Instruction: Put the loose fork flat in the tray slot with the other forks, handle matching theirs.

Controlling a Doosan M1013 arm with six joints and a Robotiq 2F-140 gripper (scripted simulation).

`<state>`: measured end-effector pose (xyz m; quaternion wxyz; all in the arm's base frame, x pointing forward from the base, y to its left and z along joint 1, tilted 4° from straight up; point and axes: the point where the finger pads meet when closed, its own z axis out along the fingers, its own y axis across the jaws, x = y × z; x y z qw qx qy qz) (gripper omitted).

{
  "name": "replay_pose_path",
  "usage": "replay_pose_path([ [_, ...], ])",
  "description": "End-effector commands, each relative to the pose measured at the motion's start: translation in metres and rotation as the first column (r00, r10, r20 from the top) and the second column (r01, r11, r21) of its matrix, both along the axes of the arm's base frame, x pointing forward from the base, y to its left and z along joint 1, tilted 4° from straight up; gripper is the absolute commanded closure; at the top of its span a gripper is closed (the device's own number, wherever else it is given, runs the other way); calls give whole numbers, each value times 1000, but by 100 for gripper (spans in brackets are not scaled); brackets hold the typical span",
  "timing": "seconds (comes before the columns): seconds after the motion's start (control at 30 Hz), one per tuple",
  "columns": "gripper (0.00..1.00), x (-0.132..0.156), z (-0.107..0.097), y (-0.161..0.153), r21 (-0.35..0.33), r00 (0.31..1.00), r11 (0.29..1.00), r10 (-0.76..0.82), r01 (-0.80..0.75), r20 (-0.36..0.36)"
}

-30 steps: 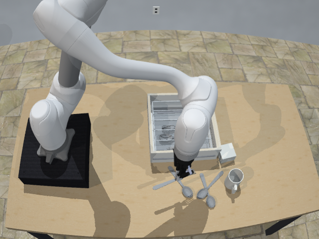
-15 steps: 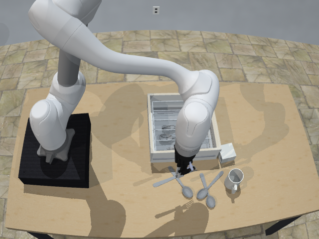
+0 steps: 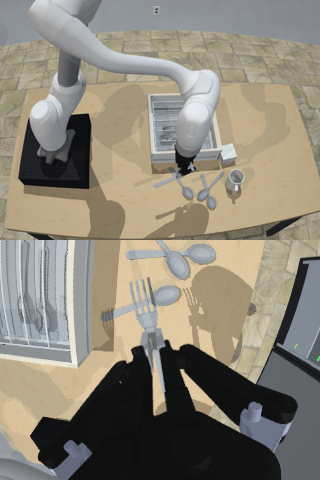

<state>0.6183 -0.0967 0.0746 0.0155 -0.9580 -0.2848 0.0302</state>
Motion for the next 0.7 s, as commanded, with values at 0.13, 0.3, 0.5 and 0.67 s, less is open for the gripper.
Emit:
replay_pose_path([
  [0.13, 99, 3, 6, 6, -1, 1000, 1000, 4, -4, 5],
  [0.3, 99, 9, 6, 52, -1, 1000, 1000, 4, -4, 6],
  [0.5, 99, 2, 6, 153, -1, 1000, 1000, 4, -4, 6],
  [0.67, 99, -10, 7, 217, 0, 1000, 1000, 4, -4, 5],
])
